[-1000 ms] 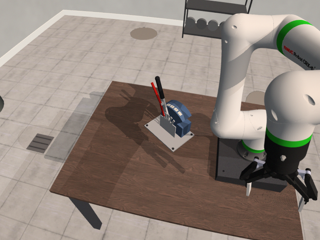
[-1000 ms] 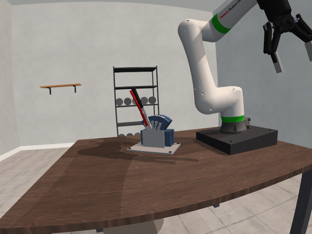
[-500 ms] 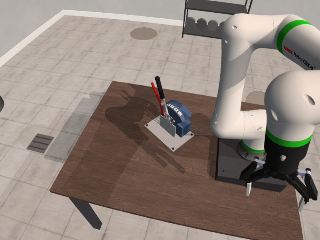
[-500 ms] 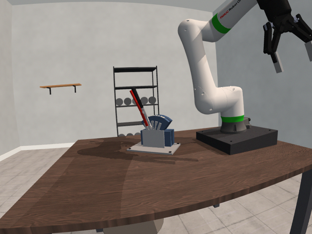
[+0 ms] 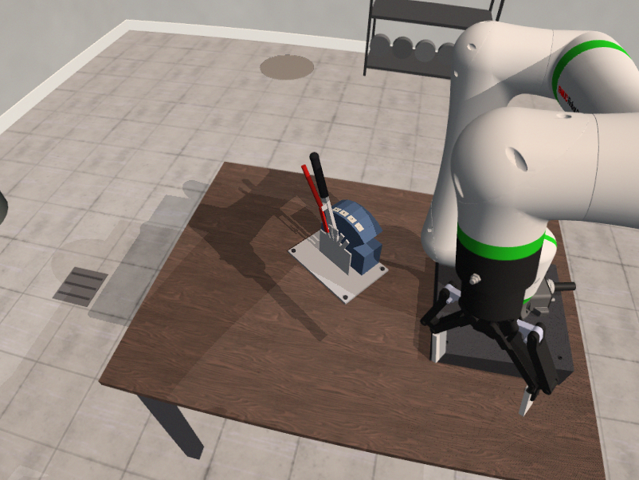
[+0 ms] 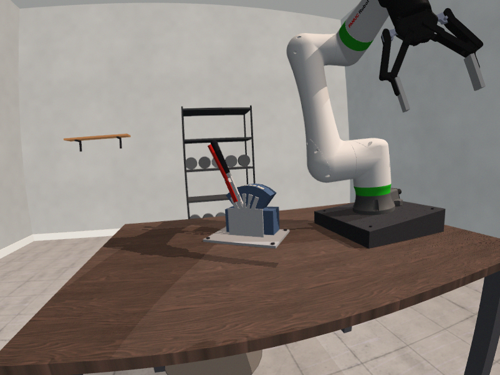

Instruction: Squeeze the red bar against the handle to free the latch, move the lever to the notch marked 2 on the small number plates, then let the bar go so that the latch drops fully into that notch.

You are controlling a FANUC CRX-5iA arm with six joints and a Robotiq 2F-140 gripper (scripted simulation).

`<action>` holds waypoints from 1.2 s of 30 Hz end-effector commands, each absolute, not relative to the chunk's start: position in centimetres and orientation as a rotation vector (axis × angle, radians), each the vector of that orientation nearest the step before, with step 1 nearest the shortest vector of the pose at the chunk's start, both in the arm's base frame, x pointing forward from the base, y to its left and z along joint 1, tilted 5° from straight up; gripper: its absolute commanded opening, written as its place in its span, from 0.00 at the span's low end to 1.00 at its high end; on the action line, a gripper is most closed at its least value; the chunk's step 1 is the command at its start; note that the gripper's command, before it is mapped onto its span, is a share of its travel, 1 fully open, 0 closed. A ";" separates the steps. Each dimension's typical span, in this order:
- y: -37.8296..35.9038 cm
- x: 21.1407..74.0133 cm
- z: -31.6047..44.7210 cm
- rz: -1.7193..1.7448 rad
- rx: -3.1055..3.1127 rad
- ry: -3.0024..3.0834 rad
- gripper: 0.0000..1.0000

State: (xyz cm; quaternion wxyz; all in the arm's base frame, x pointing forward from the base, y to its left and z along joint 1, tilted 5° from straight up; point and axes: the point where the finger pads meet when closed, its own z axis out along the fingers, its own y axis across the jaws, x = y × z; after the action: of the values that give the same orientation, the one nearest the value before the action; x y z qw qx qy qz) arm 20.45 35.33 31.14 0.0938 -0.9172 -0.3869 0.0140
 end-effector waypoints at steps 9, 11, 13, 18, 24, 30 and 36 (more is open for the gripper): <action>26.5 35.1 33.3 -0.028 -2.937 -0.552 1.00; 24.4 37.0 33.6 -0.040 -2.964 -0.438 1.00; 22.2 38.8 33.9 -0.052 -2.988 -0.320 1.00; 18.8 41.4 34.4 -0.063 -3.007 -0.200 1.00; 9.4 46.1 35.4 -0.091 -3.036 0.163 1.00; 0.8 48.0 36.3 -0.111 -3.025 0.505 1.00; -7.8 48.6 37.0 -0.123 -2.987 0.797 1.00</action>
State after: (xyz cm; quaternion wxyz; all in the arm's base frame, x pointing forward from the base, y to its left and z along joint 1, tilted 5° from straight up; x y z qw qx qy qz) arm 47.57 -1.94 36.52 0.0290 -0.9768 0.2082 -0.0402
